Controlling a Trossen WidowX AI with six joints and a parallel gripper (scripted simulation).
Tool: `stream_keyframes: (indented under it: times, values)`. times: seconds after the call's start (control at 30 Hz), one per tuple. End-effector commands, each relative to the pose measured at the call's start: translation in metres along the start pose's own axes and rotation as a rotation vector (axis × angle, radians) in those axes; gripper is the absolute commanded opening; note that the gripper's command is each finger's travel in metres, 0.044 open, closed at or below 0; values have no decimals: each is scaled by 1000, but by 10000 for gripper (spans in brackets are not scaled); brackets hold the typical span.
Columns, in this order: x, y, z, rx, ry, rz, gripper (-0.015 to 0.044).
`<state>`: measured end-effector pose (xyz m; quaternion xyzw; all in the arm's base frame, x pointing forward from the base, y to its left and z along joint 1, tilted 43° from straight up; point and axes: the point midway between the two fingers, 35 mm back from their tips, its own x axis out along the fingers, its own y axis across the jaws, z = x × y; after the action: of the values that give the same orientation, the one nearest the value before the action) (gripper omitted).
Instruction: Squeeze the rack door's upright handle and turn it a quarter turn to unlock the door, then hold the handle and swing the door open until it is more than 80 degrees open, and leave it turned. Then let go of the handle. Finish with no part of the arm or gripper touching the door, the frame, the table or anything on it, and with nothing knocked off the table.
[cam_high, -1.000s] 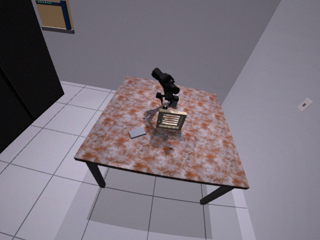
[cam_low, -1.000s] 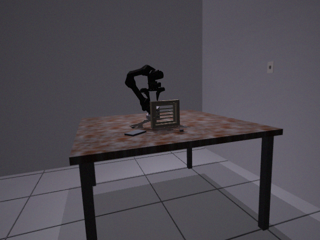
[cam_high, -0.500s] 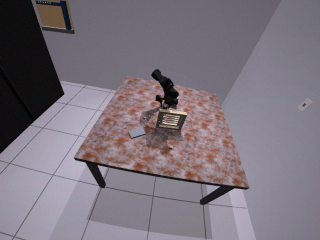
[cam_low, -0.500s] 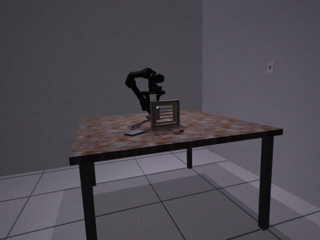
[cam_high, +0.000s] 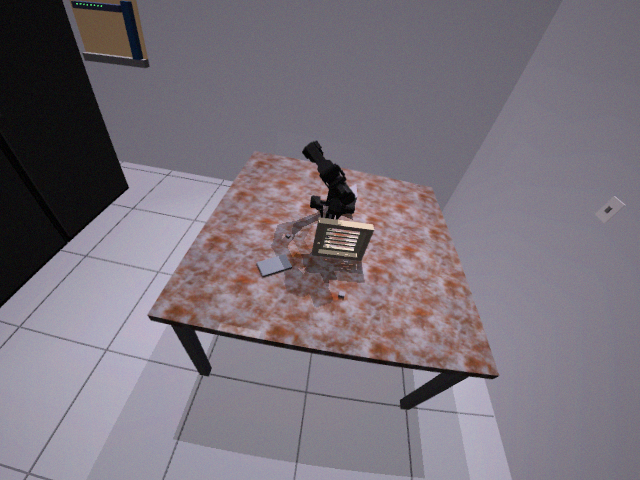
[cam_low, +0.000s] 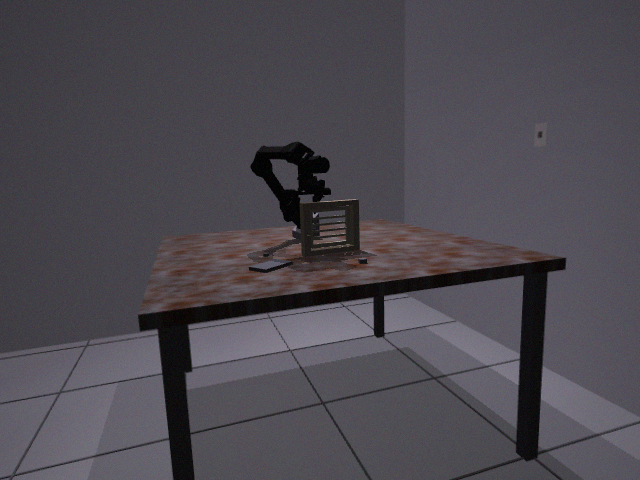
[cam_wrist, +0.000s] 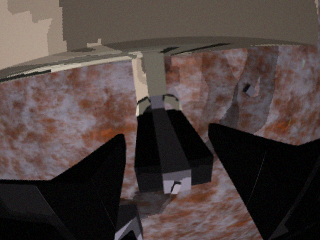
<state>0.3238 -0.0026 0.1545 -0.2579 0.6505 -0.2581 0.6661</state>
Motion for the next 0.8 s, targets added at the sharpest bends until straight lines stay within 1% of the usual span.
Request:
stream_keyframes:
  times: [0.0,0.23,0.67,0.77]
  values:
    - [7,2,-2,-13,21,3,294]
    - [7,2,-2,-13,21,3,111]
    - [7,2,-2,-13,21,3,24]
    - [7,2,-2,-13,21,3,22]
